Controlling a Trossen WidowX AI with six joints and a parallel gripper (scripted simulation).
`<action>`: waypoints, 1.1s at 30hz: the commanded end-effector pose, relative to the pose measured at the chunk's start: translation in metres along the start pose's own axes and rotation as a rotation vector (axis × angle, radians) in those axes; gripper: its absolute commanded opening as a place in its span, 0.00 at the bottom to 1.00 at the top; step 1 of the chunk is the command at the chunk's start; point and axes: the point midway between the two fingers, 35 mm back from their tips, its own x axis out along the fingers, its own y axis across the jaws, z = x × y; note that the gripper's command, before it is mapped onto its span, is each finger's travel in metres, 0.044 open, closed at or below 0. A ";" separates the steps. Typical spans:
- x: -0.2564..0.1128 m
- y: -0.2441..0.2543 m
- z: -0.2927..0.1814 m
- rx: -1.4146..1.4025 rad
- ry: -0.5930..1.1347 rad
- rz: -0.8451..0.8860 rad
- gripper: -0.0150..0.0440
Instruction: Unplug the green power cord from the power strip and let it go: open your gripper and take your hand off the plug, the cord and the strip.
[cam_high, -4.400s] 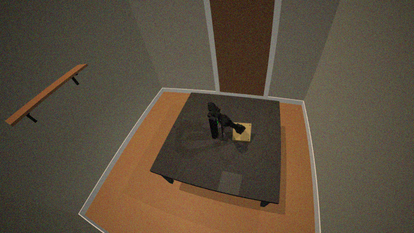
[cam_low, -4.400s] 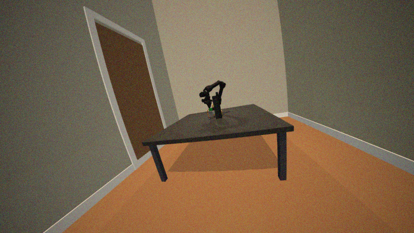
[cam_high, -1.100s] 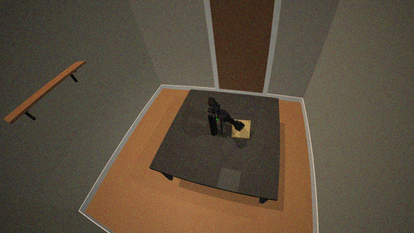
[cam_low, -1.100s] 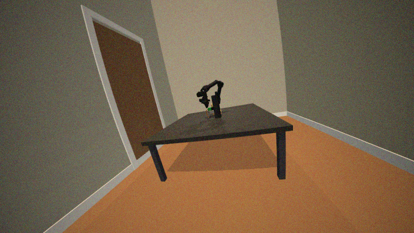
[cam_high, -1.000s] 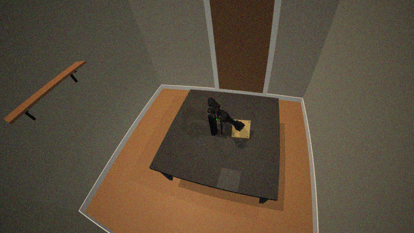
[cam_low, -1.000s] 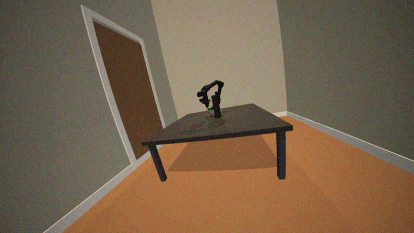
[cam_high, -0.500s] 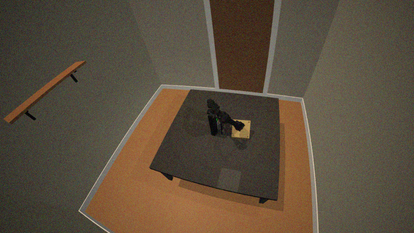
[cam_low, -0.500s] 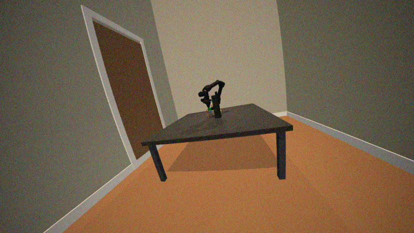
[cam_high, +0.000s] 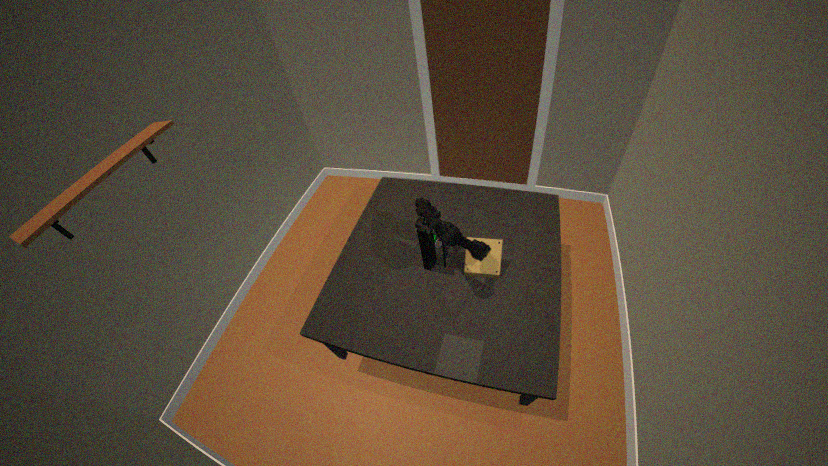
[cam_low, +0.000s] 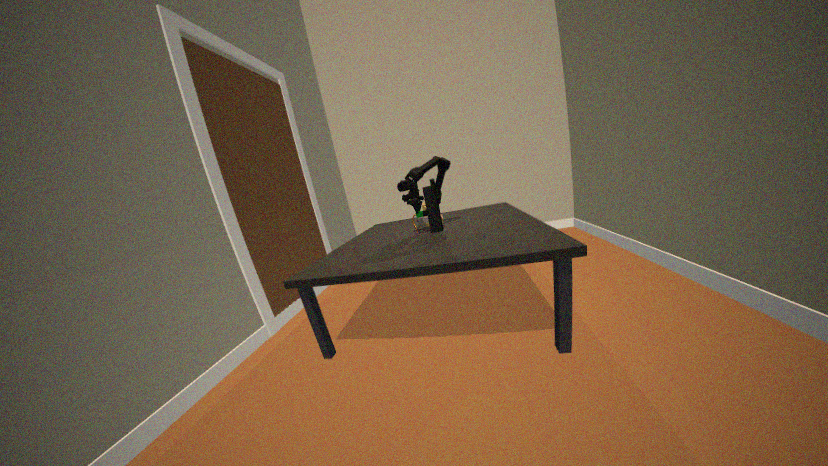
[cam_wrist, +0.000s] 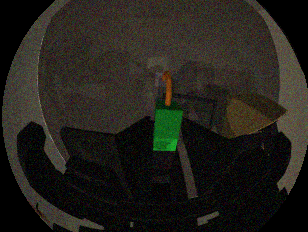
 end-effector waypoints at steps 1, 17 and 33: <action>0.000 0.000 0.000 0.000 0.000 0.000 0.44; 0.000 0.001 0.005 0.001 -0.001 0.000 0.25; -0.002 0.002 0.032 0.003 -0.003 0.001 0.25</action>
